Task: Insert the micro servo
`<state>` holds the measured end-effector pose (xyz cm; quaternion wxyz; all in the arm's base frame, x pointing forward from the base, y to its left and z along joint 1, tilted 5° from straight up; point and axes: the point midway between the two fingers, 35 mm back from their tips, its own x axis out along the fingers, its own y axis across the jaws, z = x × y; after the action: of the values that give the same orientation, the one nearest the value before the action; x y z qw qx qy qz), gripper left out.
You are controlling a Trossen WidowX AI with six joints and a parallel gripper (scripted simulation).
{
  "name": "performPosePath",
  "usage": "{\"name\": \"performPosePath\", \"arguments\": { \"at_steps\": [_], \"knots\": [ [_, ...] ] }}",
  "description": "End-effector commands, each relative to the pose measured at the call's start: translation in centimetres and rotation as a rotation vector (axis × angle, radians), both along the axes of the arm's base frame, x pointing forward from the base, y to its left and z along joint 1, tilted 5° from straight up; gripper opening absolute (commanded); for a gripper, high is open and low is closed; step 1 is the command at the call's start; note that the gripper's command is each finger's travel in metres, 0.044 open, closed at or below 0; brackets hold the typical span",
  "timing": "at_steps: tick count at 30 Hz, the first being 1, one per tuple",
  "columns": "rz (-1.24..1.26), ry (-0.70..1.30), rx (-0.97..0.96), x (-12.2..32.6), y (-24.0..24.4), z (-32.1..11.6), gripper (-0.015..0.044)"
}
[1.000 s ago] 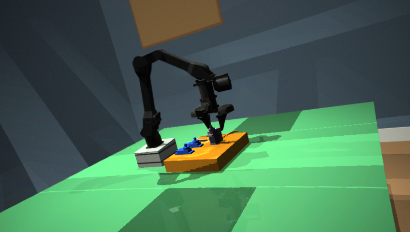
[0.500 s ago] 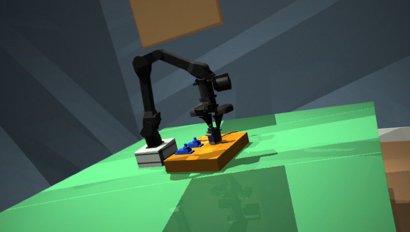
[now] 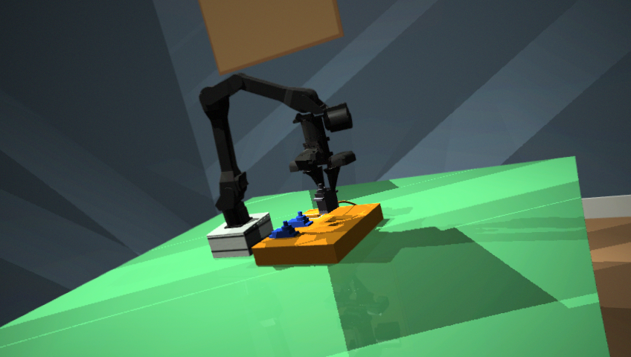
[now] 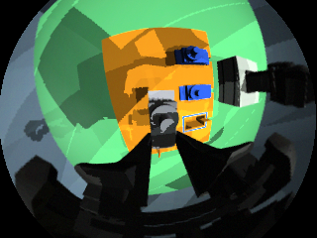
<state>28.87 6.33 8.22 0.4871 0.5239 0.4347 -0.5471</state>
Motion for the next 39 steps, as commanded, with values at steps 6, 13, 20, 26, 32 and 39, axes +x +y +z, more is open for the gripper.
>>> {"name": "performPosePath", "arguments": {
  "at_steps": [6,13,20,26,32,39],
  "knots": [
    [0.003,-0.001,0.003,0.2,1.3,0.1,0.0000],
    [0.003,-0.001,0.005,0.3,3.3,-0.1,0.0000],
    [0.154,0.010,0.002,0.3,3.3,-0.1,0.0000],
    [0.359,0.025,-0.003,0.3,3.3,-0.1,0.0000],
    [0.564,0.041,-0.008,0.3,3.3,-0.1,0.0000],
    [0.804,0.059,-0.014,0.3,3.3,-0.1,0.0000]
  ]
}}
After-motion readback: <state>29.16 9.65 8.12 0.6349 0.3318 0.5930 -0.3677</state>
